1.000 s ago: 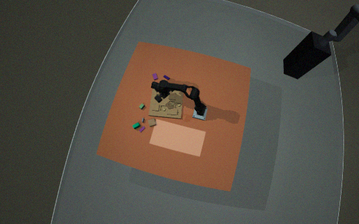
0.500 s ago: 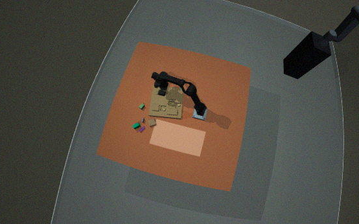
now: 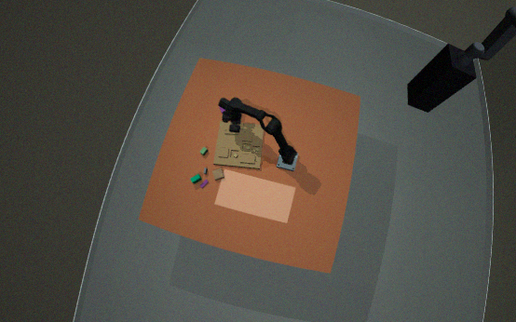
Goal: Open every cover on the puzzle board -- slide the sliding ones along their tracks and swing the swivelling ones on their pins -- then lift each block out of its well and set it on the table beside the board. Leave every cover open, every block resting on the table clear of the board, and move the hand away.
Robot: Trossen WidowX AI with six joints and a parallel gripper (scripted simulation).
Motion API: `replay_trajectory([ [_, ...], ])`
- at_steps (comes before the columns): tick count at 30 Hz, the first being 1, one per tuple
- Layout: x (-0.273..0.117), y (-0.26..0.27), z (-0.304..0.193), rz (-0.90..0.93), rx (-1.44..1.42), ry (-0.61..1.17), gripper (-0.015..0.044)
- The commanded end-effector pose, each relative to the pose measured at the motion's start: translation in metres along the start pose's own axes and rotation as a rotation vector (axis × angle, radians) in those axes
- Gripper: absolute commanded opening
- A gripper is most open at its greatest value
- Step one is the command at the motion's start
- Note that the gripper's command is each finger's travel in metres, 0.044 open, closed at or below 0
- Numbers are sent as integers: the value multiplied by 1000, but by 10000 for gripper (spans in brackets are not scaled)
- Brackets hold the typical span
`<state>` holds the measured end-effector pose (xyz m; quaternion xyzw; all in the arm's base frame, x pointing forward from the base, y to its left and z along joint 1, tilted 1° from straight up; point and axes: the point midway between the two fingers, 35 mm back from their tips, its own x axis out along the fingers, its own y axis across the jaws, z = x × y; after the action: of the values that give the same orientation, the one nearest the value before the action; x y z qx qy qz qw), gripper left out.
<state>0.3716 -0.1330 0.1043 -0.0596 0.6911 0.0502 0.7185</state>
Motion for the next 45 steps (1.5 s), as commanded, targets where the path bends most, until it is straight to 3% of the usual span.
replay_trajectory([
  [1, -2, -1, 1, 0, -8, -6, 0],
  [45, 20, -1, 3, 0, -8, -6, 0],
])
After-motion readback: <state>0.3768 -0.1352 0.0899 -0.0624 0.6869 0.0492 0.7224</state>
